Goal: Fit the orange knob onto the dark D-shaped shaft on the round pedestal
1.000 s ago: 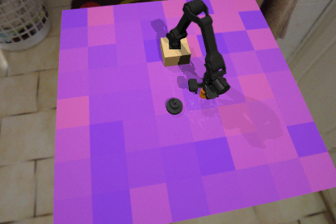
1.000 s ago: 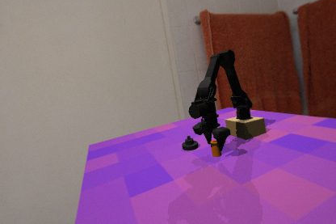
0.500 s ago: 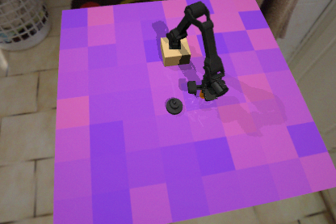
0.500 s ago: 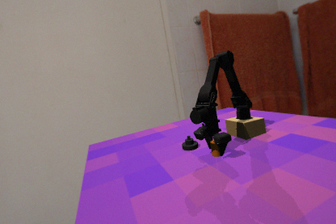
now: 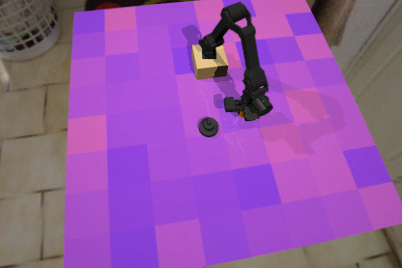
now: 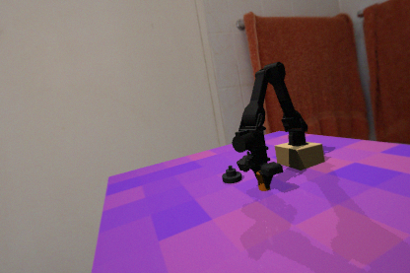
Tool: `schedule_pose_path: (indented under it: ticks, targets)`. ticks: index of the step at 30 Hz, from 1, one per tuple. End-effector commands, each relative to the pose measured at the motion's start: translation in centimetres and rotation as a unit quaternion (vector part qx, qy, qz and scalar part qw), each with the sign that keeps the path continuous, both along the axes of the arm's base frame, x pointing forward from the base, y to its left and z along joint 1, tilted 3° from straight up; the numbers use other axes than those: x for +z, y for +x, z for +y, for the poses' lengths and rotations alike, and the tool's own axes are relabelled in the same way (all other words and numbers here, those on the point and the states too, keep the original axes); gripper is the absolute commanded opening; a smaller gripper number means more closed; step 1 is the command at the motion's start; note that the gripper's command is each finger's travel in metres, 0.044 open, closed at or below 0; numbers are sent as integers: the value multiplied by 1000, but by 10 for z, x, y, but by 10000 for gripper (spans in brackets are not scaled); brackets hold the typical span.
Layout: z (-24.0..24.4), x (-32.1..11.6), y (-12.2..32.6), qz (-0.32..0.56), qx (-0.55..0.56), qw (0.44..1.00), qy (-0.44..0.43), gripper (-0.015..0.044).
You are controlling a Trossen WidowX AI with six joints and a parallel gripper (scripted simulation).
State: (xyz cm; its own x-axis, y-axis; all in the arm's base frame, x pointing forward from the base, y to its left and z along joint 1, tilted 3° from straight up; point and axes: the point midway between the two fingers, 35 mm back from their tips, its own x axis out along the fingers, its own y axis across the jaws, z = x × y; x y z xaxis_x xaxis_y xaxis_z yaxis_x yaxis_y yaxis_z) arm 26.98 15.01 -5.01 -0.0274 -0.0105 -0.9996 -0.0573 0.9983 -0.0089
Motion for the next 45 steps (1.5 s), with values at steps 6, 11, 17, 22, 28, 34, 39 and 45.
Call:
schedule_pose_path:
  ticks: [6,11,17,22,28,34,39,45]
  targets:
    - [3,17,4,1,0,1000,2,6]
    - [5,56,9,1,0,1000,2,0]
    - [4,103,9,1,0,1000,2,0]
    - [2,139,4,1,0,1000,2,0]
    - [-2,139,7,1,0,1000,1,0]
    - [-16,133,18,0,0,1000,1,0]
    - [-29,128,27,-1,0,1000,1,0]
    - [-44,123,36,-1,0,1000,0,0]
